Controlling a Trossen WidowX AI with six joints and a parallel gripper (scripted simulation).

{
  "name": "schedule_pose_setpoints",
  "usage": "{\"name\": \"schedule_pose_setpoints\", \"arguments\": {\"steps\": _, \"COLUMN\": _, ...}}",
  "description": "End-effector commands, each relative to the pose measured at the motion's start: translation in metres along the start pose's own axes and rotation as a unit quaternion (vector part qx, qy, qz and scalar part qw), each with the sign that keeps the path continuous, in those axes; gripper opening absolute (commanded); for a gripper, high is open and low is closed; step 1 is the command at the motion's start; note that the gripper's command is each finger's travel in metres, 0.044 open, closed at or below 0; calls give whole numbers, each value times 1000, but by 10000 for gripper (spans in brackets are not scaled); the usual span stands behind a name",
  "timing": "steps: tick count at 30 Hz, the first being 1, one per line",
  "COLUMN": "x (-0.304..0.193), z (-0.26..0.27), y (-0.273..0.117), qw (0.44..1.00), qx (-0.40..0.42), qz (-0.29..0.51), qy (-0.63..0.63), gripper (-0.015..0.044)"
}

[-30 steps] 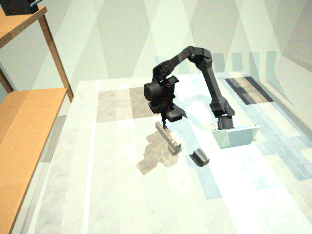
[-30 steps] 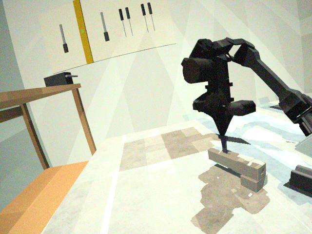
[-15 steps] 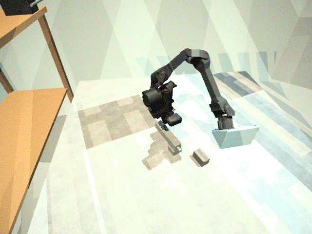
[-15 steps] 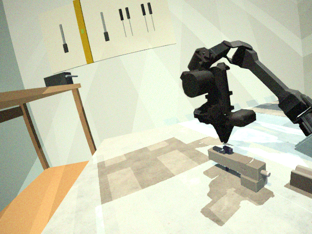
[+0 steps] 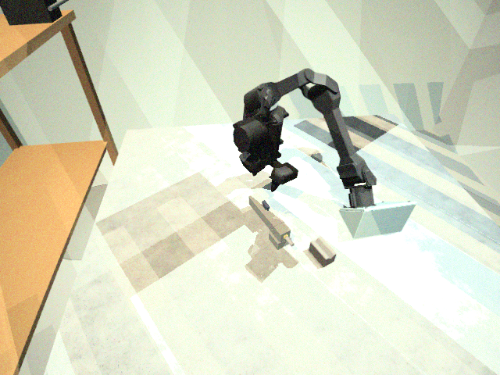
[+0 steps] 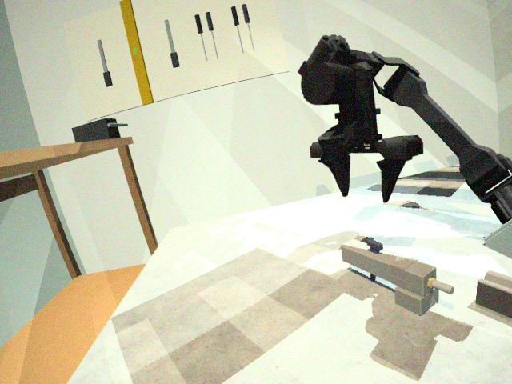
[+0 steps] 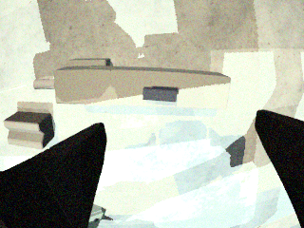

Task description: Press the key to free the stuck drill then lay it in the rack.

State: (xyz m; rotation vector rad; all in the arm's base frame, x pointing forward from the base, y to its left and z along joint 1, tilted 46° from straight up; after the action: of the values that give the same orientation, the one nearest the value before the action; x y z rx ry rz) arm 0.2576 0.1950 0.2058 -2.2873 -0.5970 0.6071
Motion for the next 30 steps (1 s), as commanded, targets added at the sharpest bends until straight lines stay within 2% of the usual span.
{"name": "schedule_pose_setpoints", "arguments": {"steps": 1, "x": 13, "z": 40, "y": 22, "qw": 986, "qx": 6, "qz": 10, "qy": -167, "gripper": 440}}
{"name": "schedule_pose_setpoints", "arguments": {"steps": 4, "x": 21, "z": 77, "y": 43, "qw": 945, "qx": 12, "qz": 13, "qy": -327, "gripper": 440}}
{"name": "schedule_pose_setpoints", "arguments": {"steps": 6, "x": 22, "z": 91, "y": 52, "qw": 921, "qx": 15, "qz": 15, "qy": -389, "gripper": 440}}
{"name": "schedule_pose_setpoints", "arguments": {"steps": 17, "x": 16, "z": 155, "y": 94, "qw": 758, "qx": 28, "qz": 20, "qy": -651, "gripper": 440}}
{"name": "schedule_pose_setpoints", "arguments": {"steps": 30, "x": 16, "z": 156, "y": 95, "qw": 754, "qx": 29, "qz": 20, "qy": -656, "gripper": 440}}
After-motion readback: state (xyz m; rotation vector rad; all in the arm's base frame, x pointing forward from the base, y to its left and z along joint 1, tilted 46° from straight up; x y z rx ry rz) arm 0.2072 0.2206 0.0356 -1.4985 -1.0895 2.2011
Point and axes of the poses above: the point midway between the two fingers, 35 mm back from their tips, its own y axis out along the fingers, its own z axis across the jaws, x = y × z, the point moved 10 cm from there along -y, back along the fingers, and after that the axes turned 1 degree about y, right-handed, at the moved point
